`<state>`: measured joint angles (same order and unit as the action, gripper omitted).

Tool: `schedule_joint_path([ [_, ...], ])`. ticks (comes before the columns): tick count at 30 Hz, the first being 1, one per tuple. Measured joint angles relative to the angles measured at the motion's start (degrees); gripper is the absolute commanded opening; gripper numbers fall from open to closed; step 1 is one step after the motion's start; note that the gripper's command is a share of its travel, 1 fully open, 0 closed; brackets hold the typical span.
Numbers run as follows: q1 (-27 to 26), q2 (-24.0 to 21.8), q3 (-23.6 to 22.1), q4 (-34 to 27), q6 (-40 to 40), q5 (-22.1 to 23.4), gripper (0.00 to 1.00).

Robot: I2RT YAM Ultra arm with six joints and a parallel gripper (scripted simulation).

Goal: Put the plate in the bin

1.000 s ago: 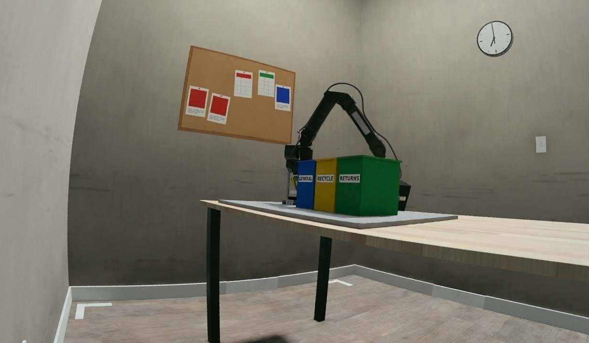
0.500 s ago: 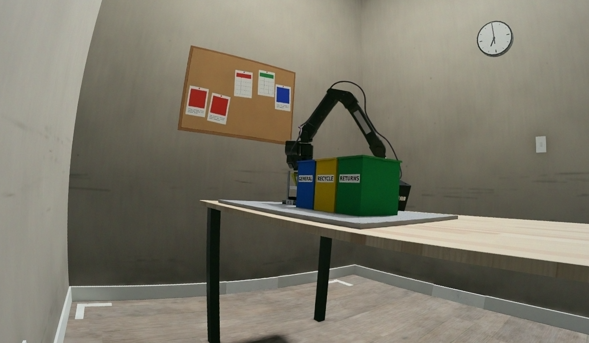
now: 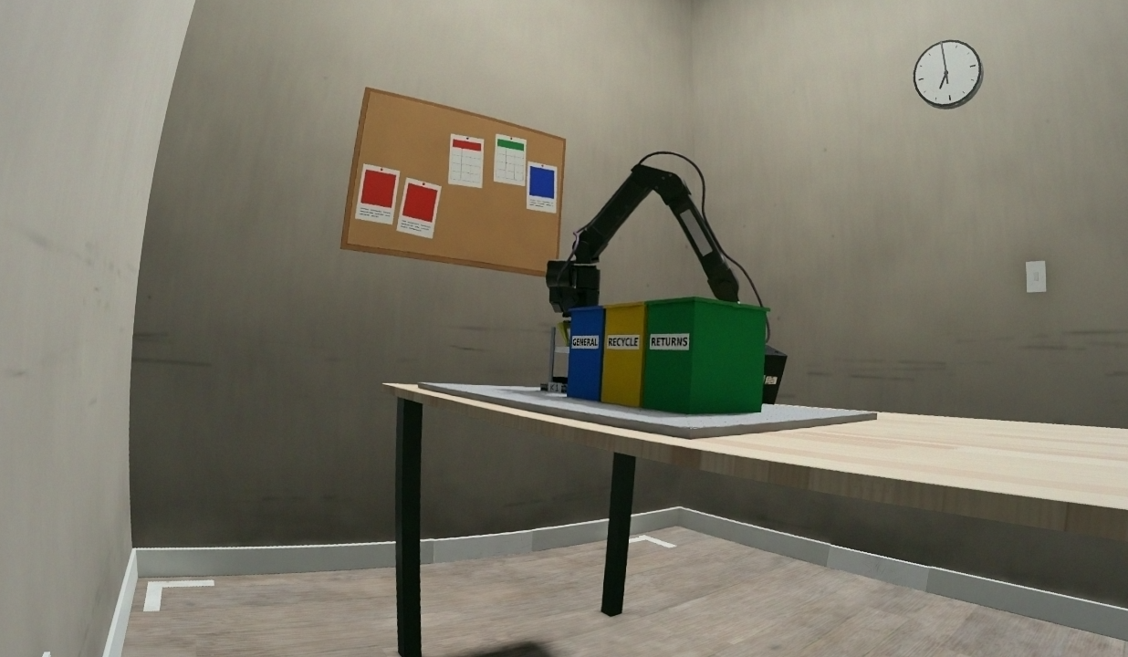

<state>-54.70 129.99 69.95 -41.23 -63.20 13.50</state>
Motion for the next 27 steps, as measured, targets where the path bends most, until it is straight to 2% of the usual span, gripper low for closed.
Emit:
schedule_joint_path([
  [27,-1.57,-4.22,3.96,-8.68,-1.51,-0.31,0.0],
])
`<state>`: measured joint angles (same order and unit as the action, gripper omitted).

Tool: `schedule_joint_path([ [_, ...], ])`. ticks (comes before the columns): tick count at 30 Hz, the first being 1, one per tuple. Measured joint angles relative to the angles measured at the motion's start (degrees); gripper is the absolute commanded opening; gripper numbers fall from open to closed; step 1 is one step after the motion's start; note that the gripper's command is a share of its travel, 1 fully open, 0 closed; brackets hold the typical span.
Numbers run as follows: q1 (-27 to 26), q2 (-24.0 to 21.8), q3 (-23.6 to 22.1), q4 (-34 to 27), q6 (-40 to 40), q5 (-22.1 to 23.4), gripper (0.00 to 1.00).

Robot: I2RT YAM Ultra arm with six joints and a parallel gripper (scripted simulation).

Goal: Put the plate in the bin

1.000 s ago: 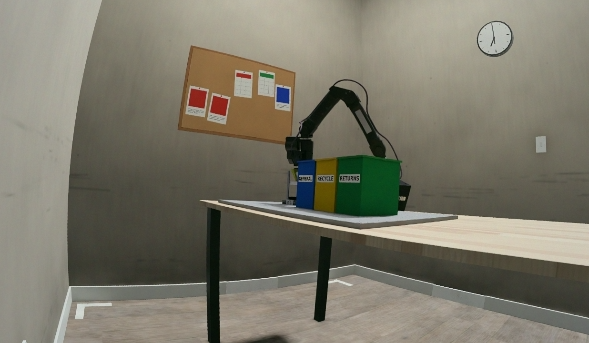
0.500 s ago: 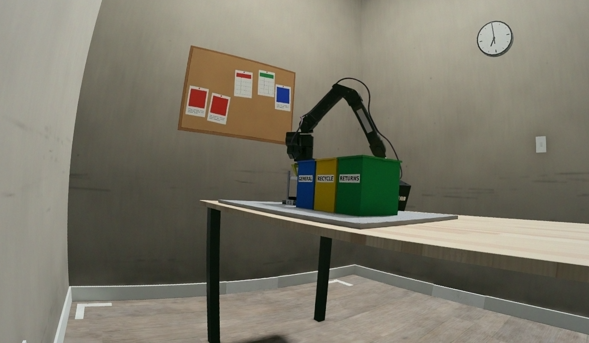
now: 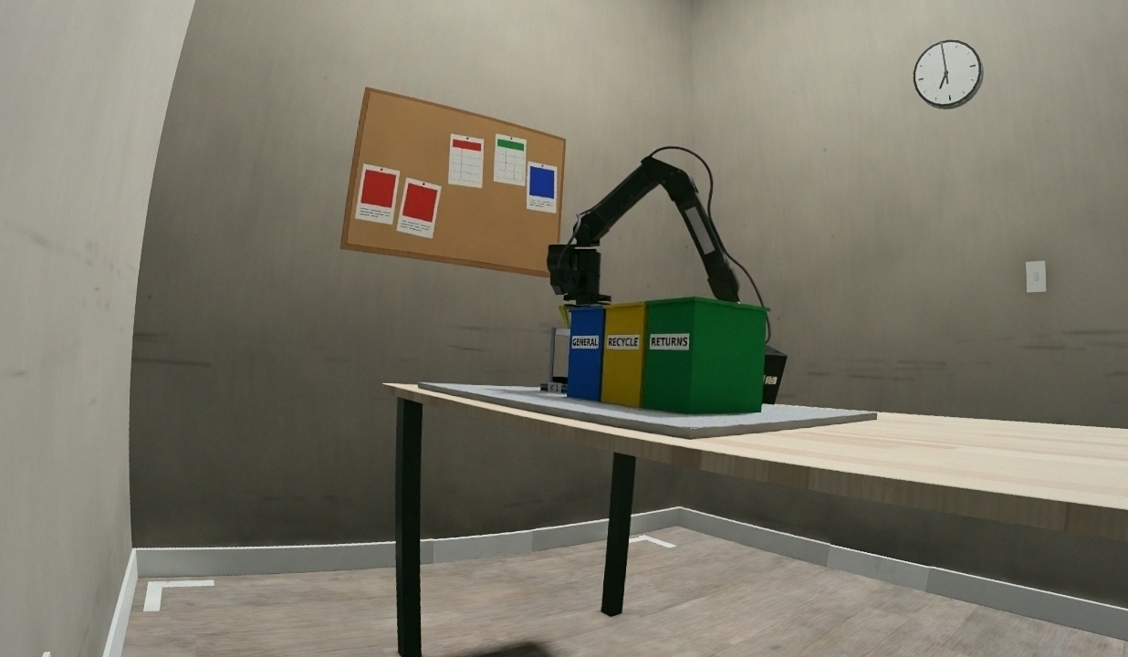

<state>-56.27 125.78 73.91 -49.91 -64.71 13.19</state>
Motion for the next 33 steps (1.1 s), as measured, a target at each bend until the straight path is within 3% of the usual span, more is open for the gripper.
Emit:
schedule_joint_path([
  [33,-1.57,-3.48,6.67,-10.4,-1.81,-0.13,0.0],
])
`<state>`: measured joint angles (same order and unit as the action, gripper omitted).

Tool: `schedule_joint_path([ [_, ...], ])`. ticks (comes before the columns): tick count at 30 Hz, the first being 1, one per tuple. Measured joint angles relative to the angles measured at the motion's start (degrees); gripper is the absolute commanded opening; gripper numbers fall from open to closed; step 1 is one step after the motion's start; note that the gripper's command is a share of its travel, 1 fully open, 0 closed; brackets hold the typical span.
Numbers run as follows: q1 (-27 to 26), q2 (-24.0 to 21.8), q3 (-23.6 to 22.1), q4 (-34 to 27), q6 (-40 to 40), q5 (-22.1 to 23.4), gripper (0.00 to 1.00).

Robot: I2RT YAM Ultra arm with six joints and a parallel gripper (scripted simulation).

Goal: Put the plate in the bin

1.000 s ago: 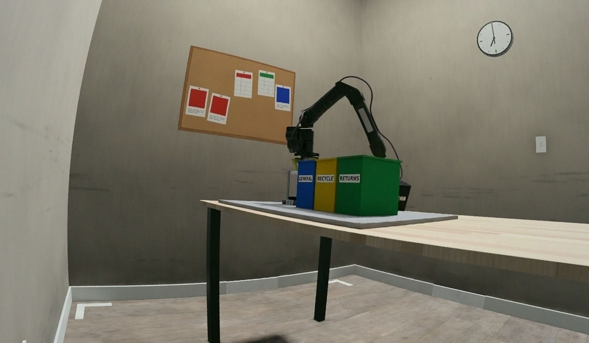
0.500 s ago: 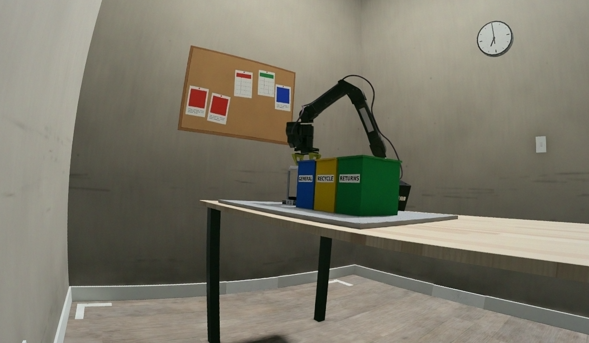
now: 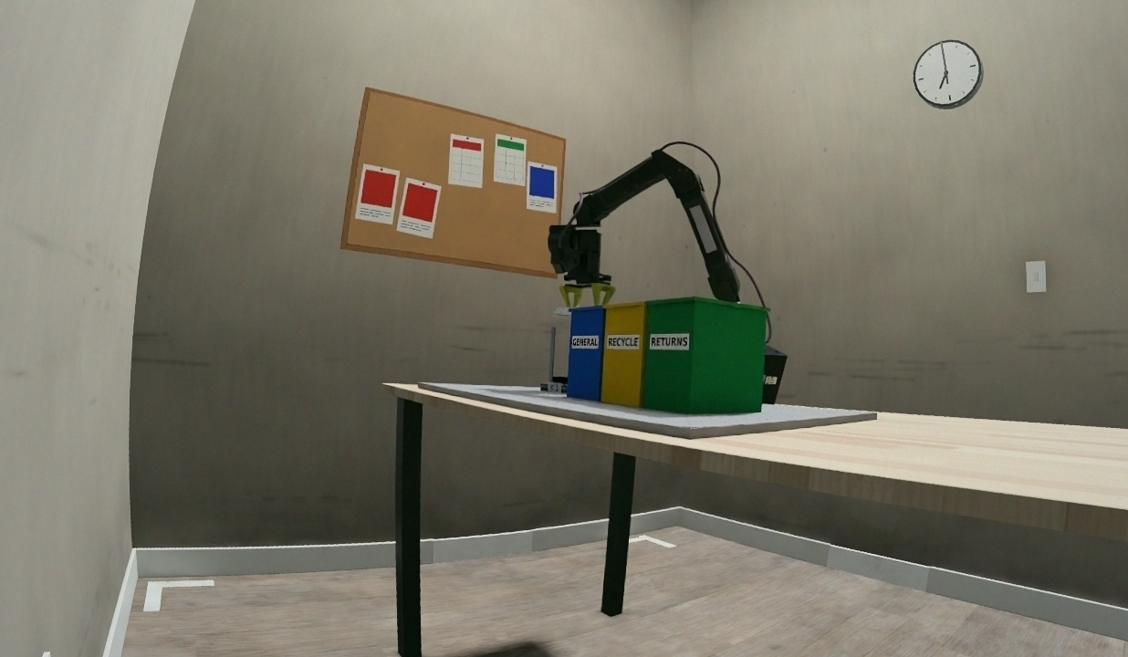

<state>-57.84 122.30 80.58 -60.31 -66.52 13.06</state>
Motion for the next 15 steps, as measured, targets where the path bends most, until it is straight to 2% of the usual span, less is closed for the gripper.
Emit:
schedule_joint_path([
  [15,-0.74,-0.87,3.58,-4.79,-0.76,-0.15,0.0],
])
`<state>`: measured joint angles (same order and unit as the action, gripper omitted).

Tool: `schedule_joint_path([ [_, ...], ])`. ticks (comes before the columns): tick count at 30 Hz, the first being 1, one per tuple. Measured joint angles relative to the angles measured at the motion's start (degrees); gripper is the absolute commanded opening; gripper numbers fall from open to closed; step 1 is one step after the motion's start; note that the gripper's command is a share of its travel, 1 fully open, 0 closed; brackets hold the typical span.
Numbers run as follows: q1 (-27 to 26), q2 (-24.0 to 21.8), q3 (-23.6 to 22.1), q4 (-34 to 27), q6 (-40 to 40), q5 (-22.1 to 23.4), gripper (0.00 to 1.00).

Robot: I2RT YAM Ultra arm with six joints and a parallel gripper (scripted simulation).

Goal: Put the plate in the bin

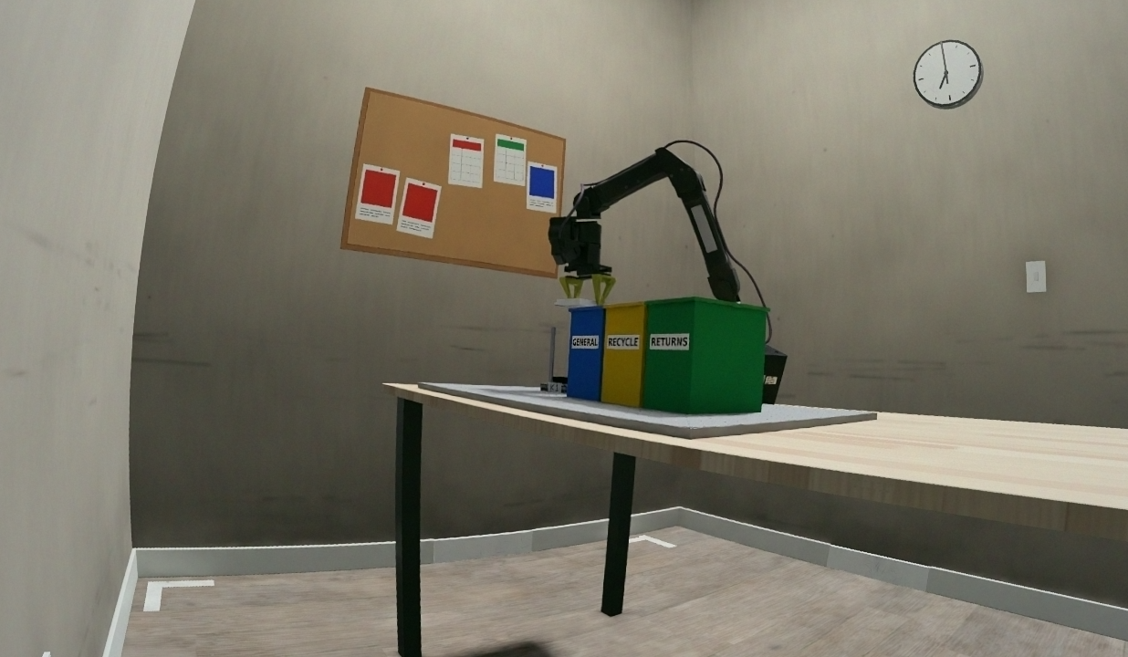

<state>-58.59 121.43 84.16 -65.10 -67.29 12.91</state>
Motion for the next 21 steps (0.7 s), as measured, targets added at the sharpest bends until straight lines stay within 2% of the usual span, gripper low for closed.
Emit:
schedule_joint_path([
  [9,-0.42,-0.46,2.25,-2.67,-0.39,-0.07,0.0],
  [21,-0.46,-0.46,2.47,-3.63,-0.39,-0.09,0.0],
])
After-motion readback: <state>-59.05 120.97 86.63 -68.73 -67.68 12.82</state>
